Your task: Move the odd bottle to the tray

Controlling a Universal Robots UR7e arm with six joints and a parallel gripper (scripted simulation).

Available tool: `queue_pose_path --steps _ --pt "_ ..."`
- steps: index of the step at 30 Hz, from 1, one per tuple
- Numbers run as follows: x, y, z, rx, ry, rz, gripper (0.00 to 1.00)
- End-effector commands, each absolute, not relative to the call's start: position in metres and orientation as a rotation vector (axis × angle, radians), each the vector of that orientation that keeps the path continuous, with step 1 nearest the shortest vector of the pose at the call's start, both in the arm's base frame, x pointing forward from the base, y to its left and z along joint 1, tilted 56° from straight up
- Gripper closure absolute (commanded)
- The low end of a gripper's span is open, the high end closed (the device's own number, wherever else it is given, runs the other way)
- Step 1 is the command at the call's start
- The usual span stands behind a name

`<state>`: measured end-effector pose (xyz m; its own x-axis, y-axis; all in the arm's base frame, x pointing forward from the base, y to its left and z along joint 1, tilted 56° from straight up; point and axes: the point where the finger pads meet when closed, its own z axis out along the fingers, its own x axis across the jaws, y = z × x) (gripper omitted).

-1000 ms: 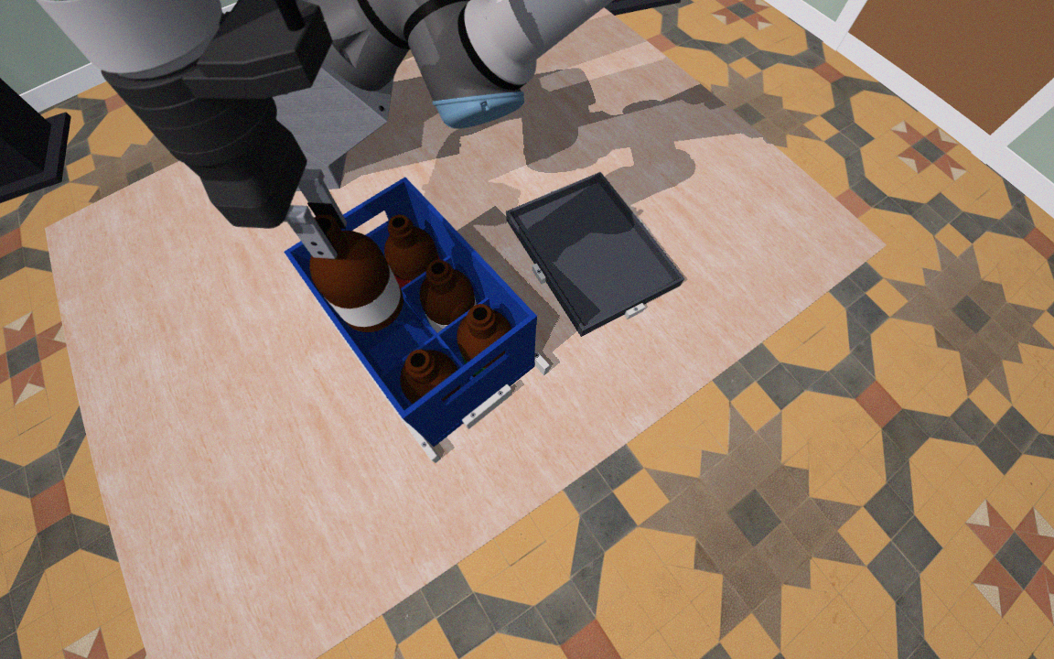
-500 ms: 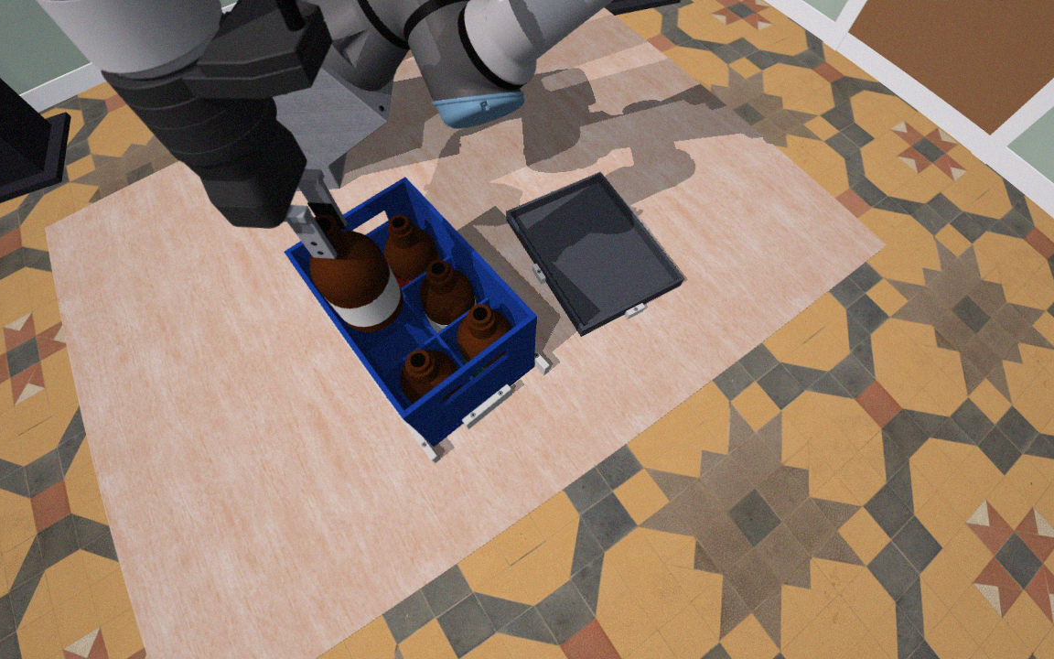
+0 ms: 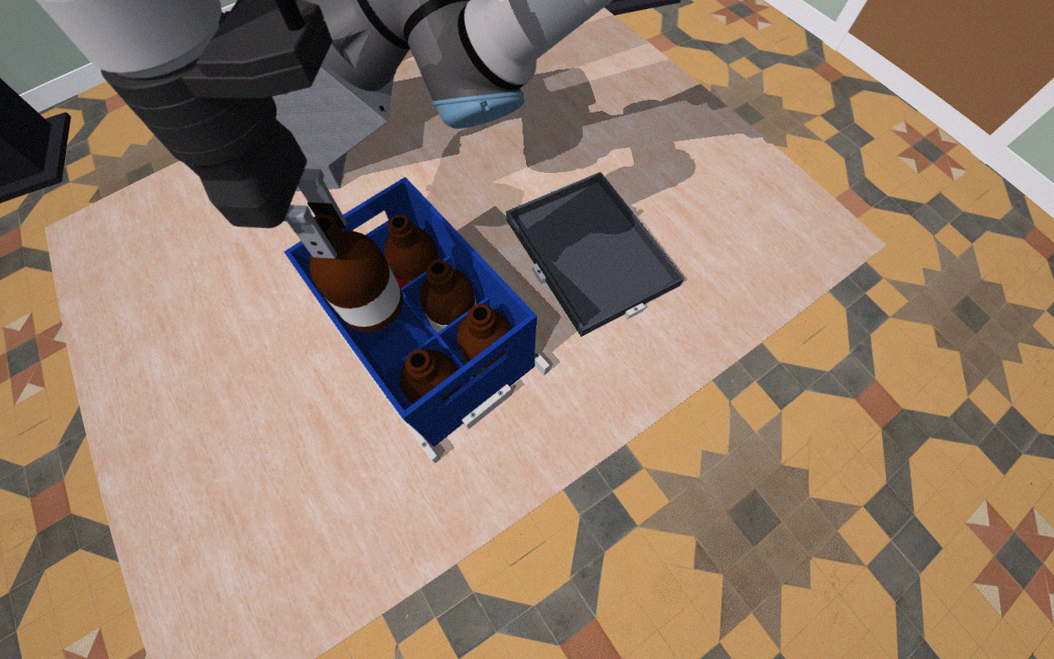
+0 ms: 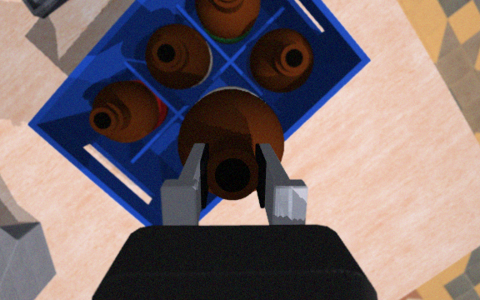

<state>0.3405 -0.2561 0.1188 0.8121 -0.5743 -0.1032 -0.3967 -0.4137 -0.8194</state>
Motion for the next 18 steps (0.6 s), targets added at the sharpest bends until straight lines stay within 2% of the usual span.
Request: queue_pose_path --steps 1,18 --pt "0.34 -0.257 0.119 -2.059 0.717 -0.241 1.0" --pt "0.334 -0.267 0.127 -2.059 0.717 -0.241 1.0"
